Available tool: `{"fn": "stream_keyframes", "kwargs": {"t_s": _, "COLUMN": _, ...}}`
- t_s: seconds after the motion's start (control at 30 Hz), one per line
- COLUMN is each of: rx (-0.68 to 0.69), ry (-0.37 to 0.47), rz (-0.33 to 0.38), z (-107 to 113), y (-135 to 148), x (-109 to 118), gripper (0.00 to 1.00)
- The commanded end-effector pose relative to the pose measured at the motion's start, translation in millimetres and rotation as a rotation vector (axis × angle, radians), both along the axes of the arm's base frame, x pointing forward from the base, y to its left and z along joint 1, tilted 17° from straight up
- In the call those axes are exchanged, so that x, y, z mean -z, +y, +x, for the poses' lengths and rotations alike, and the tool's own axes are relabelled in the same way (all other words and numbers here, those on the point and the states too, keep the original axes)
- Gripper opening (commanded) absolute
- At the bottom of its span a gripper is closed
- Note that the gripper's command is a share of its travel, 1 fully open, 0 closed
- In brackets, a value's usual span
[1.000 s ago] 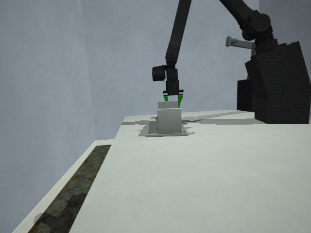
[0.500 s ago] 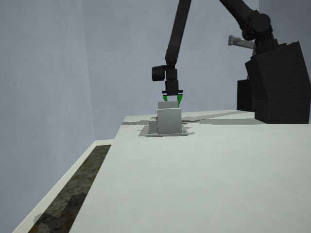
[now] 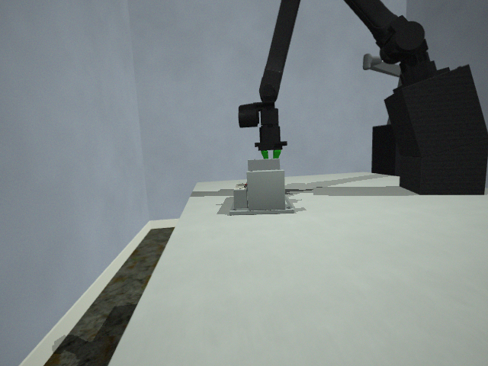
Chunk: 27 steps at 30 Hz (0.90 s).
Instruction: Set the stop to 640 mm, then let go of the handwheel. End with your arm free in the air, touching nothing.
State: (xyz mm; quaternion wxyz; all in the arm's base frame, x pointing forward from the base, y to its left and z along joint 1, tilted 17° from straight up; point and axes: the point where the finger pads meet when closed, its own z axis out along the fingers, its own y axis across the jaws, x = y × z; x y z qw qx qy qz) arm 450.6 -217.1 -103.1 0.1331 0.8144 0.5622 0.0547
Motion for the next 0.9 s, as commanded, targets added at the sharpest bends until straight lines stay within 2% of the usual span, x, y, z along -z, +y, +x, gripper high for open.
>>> {"fn": "stream_keyframes", "kwargs": {"t_s": 0.0, "rx": 0.005, "ry": -0.018, "rz": -0.008, "z": 4.8, "y": -7.8, "x": -2.8, "gripper": 0.06}}
{"fn": "stream_keyframes", "kwargs": {"t_s": 0.77, "rx": 0.005, "ry": -0.015, "rz": -0.007, "z": 4.6, "y": -7.9, "x": 1.1, "gripper": 0.06}}
{"fn": "stream_keyframes", "kwargs": {"t_s": 0.87, "rx": 0.005, "ry": -0.025, "rz": -0.013, "z": 11.0, "y": -12.4, "x": 3.5, "gripper": 0.06}}
